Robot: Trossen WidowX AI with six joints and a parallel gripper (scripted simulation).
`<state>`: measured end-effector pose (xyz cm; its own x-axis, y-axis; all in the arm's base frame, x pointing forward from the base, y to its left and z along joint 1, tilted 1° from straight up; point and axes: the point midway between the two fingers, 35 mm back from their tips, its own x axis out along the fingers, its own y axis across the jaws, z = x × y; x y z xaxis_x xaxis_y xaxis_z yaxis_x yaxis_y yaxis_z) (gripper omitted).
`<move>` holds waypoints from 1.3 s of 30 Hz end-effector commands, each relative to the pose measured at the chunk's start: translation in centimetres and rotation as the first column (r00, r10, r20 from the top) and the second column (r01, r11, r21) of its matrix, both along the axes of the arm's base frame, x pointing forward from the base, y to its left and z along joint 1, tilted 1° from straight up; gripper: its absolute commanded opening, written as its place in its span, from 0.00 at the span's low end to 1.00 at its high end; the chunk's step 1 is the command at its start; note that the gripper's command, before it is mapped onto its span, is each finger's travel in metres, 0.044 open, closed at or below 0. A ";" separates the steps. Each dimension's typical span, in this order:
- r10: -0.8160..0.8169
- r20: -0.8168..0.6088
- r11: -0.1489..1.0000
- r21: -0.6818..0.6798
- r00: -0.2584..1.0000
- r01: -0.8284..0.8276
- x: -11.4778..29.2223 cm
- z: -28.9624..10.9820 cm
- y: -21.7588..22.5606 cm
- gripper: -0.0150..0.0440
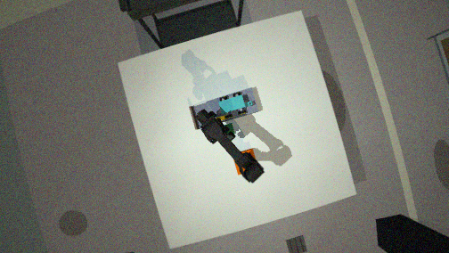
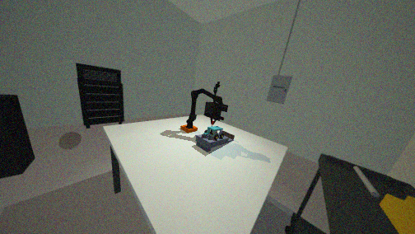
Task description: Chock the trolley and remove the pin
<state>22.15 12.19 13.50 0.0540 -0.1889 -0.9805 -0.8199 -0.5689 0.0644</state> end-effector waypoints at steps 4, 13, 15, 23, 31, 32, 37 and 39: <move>0.230 -0.040 0.973 0.040 0.972 -0.228 -0.1 0.0 -0.2 0.25; 0.484 -0.070 0.874 0.092 0.872 -0.477 0.0 0.0 -0.4 0.25; 0.537 -0.073 0.842 0.104 0.841 -0.529 0.0 0.0 -0.4 0.25; 0.726 -0.068 0.686 0.148 0.684 -0.713 0.1 0.1 -0.5 0.25; 0.870 -0.043 0.491 0.181 0.491 -0.852 0.1 0.1 -0.7 0.25; 0.877 -0.041 0.477 0.182 0.478 -0.860 0.1 0.1 -0.7 0.25; 0.880 -0.040 0.473 0.183 0.474 -0.862 0.1 0.1 -0.7 0.25; 0.880 -0.040 0.473 0.183 0.474 -0.862 0.1 0.1 -0.7 0.25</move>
<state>22.30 11.46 13.62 0.0127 0.0023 -0.9999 0.0931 -0.9957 -0.0011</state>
